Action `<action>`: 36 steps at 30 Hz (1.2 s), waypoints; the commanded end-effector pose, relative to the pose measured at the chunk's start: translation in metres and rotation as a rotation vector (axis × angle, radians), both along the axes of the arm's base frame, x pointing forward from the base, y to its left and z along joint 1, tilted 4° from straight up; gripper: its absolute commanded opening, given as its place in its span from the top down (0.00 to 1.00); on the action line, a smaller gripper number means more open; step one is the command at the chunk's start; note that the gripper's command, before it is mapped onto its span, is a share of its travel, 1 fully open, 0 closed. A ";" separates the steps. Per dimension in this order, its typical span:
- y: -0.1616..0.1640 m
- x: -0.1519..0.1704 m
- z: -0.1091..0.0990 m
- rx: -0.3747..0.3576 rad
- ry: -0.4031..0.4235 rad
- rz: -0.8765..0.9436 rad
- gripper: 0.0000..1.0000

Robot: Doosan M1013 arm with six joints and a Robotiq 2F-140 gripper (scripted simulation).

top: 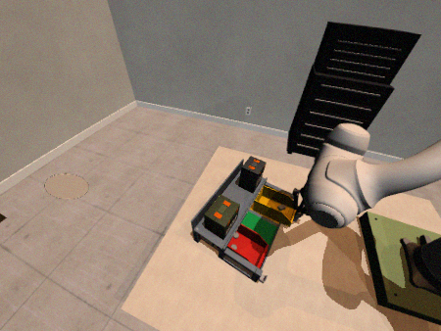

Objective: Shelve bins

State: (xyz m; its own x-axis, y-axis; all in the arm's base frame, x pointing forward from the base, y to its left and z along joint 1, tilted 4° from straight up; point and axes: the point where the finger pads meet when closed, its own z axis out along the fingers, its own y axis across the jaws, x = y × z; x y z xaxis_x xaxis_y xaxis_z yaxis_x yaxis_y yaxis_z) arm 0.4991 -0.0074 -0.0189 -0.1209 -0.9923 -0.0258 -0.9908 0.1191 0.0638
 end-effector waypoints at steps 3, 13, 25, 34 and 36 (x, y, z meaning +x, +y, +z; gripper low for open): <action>0.000 0.003 0.000 0.000 0.000 0.000 0.90; -0.001 0.009 0.000 0.000 0.000 0.000 0.90; -0.002 0.017 -0.001 0.000 0.000 0.000 0.90; -0.003 0.023 -0.001 0.000 0.000 0.000 0.90; -0.003 0.024 -0.001 0.000 0.000 0.000 0.90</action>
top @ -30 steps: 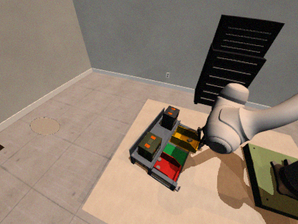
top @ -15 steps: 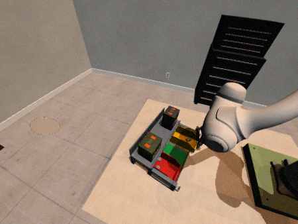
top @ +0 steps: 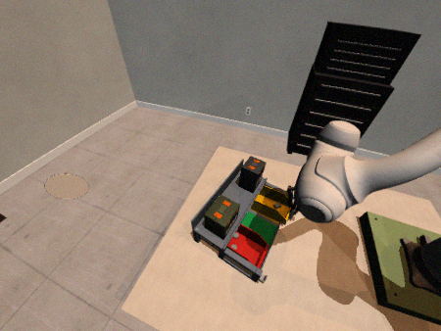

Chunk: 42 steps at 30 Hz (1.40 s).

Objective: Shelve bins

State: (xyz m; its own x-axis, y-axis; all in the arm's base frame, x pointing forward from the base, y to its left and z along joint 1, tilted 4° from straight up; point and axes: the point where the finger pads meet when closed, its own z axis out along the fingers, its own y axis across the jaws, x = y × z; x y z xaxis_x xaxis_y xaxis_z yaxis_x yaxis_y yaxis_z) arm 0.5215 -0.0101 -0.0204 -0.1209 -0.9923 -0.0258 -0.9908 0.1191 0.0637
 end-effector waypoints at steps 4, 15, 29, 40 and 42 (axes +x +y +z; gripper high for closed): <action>-0.001 0.005 0.000 0.000 0.000 0.000 0.90; -0.001 0.011 -0.001 0.000 0.000 0.000 0.90; -0.002 0.017 -0.001 0.000 0.000 0.000 0.90; -0.003 0.022 -0.001 0.000 0.000 0.000 0.90; -0.003 0.022 -0.001 0.000 0.000 0.000 0.90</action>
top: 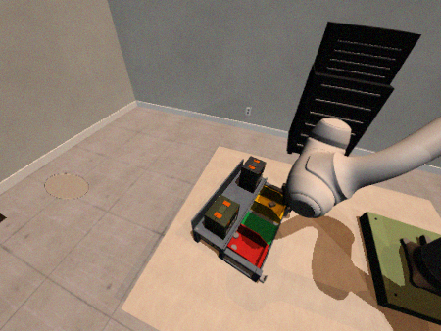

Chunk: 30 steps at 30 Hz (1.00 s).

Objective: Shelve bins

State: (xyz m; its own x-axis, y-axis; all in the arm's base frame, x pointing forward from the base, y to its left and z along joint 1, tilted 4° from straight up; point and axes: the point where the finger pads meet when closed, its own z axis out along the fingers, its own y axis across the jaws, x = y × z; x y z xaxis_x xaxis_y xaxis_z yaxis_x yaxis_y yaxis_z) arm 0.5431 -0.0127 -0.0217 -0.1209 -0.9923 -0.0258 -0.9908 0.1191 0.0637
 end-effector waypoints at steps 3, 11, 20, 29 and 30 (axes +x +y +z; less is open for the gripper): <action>0.000 0.001 0.000 0.000 0.000 0.000 0.90; 0.000 0.003 0.000 0.000 0.000 0.000 0.90; 0.000 0.004 0.000 0.000 0.000 0.000 0.90; 0.000 0.004 0.000 0.000 0.000 0.000 0.90; 0.000 0.004 0.000 0.000 0.000 0.000 0.90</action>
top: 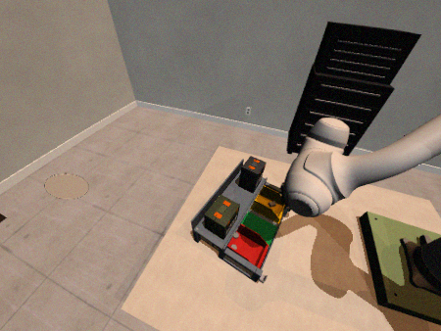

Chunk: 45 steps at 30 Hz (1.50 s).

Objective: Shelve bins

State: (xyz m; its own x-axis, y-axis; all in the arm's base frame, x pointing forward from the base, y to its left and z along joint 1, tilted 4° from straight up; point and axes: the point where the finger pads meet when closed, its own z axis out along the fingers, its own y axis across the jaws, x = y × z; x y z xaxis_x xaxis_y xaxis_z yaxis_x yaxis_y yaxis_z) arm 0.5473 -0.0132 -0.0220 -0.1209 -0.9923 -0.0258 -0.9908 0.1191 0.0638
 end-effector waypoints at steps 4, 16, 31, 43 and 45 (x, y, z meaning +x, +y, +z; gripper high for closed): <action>0.000 0.000 0.000 0.000 0.000 0.000 0.90; 0.000 0.000 0.000 0.000 0.000 0.000 0.90; 0.001 -0.006 0.007 0.000 0.000 0.000 0.90; 0.002 -0.016 0.019 0.000 0.000 0.000 0.90; 0.002 -0.017 0.020 0.000 0.000 0.000 0.90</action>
State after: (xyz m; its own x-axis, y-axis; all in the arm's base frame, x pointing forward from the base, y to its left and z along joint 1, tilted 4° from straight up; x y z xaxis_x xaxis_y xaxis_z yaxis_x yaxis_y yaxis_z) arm 0.5314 -0.0117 -0.0036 -0.1209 -0.9923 -0.0258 -0.9908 0.1191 0.0636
